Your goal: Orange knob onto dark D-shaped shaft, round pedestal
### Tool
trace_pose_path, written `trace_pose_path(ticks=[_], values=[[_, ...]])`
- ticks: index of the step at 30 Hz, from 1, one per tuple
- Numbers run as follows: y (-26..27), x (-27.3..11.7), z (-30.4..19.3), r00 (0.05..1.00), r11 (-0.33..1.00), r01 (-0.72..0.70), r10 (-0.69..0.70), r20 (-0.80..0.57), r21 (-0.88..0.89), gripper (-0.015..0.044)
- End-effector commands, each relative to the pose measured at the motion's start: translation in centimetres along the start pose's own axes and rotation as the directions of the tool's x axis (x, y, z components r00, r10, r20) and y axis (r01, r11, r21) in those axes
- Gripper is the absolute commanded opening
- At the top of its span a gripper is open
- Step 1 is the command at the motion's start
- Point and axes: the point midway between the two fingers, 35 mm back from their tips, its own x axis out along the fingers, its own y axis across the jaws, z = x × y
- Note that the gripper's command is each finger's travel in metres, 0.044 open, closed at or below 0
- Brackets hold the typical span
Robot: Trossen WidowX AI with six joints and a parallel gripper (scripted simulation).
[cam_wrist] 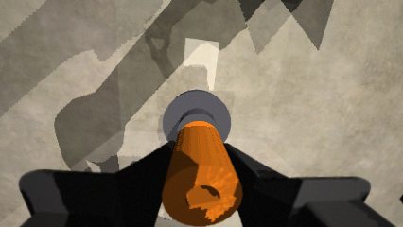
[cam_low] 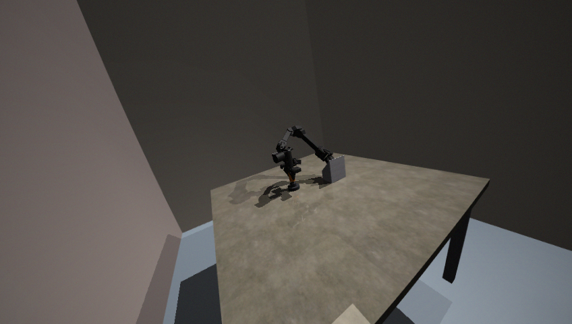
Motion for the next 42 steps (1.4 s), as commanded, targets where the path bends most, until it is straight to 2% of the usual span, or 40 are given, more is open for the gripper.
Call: trace_pose_path(ticks=[1,20,25,42], values=[[-0.07,0.03,0.07,1.0,1.0,0.001,-0.001,-0.006,0.003,0.0],[-0.07,0.15,0.08,1.0,0.999,0.001,-0.001,-0.006,-0.033,0.0],[-0.06,0.16,0.08,1.0,1.0,0.002,-0.001,-0.006,0.028,0.0],[-0.07,0.14,0.08,1.0,1.0,0.002,-0.001,-0.006,0.028,0.0]])
